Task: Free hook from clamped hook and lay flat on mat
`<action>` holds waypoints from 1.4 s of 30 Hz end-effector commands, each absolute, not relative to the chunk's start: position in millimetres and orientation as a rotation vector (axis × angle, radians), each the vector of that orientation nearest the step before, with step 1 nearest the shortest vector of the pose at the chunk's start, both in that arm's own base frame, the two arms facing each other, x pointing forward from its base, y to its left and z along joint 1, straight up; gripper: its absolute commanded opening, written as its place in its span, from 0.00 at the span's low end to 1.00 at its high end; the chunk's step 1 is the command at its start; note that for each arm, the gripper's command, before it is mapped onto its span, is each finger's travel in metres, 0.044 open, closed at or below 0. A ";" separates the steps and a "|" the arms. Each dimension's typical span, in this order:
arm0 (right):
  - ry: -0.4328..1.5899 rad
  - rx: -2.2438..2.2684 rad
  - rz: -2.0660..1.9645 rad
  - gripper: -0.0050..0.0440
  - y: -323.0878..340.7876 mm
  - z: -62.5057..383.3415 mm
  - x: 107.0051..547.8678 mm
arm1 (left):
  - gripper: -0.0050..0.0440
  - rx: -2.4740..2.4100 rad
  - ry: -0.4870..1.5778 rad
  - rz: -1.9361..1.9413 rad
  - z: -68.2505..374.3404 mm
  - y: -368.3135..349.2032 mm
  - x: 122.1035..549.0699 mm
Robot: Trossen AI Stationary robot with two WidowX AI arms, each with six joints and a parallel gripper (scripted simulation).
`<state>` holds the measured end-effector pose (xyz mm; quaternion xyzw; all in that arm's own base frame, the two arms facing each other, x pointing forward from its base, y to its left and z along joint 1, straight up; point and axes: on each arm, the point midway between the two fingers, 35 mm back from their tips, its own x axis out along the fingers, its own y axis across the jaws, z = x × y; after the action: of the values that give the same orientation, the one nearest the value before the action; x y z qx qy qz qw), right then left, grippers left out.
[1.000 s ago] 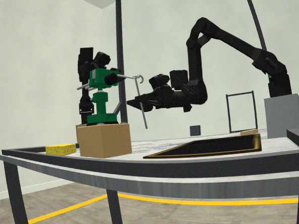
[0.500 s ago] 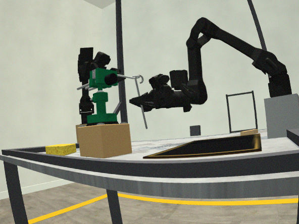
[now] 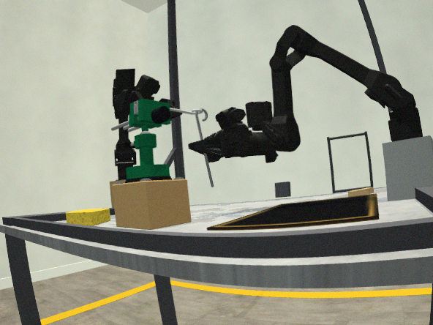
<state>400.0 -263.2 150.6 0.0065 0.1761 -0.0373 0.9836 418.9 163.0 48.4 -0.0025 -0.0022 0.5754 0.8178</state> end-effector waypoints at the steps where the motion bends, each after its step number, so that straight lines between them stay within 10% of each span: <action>1: 0.325 -0.005 -0.074 1.00 -264.1 165.0 401.8 | 0.10 -0.013 -0.021 1.223 56.2 163.2 421.6; 42: 0.325 -0.005 -0.074 1.00 -264.1 165.0 401.8 | 0.10 -0.014 -0.021 1.223 64.0 158.3 420.4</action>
<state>400.0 -263.2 150.6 0.0065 0.1761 -0.0373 0.9836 419.0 158.3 53.4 -0.0008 0.0006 0.5725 0.8199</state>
